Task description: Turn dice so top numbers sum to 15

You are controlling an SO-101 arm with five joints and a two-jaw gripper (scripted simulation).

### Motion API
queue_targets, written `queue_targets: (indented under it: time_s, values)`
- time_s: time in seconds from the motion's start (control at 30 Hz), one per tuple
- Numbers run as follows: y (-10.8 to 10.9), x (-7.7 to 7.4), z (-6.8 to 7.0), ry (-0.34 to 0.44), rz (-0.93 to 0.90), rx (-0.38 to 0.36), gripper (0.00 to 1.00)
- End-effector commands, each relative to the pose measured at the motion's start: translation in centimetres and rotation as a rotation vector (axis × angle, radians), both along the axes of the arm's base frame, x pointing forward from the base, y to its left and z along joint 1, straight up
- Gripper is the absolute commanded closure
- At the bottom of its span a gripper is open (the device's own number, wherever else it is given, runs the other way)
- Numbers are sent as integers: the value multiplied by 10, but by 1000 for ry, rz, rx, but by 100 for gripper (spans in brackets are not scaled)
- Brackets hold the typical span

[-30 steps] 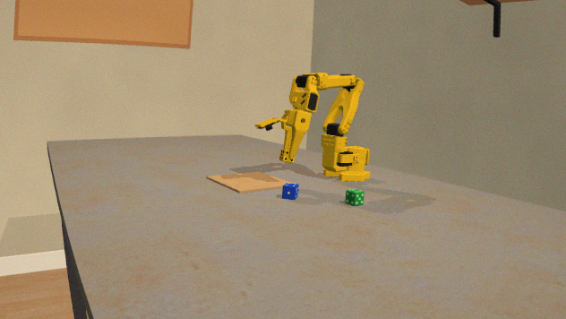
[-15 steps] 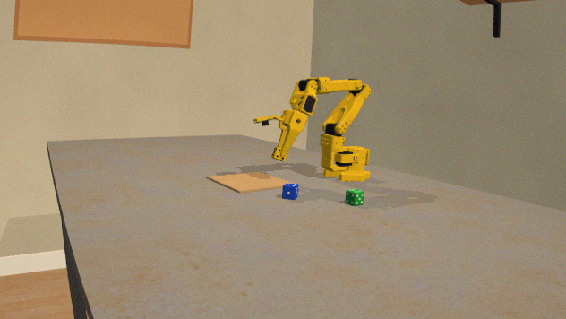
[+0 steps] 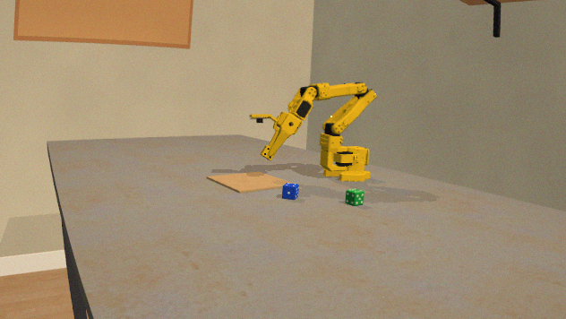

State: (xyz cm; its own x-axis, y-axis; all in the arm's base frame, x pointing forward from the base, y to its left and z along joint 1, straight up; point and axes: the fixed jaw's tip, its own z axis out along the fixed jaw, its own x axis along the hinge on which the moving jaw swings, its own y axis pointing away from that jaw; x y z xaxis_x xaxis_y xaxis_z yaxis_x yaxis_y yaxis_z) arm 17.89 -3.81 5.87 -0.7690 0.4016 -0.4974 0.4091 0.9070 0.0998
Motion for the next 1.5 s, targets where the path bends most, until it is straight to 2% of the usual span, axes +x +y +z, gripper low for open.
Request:
queue_targets:
  time_s: [0.0,0.23,0.73,1.07,1.47]
  values:
    - [-15,8,6,-122,-32,-58,100]
    - [-41,7,8,-232,-103,-155,100]
    - [-48,7,9,-260,-123,-181,100]
    - [-64,15,9,-318,-164,-225,100]
    - [-103,21,9,-460,-269,-354,100]
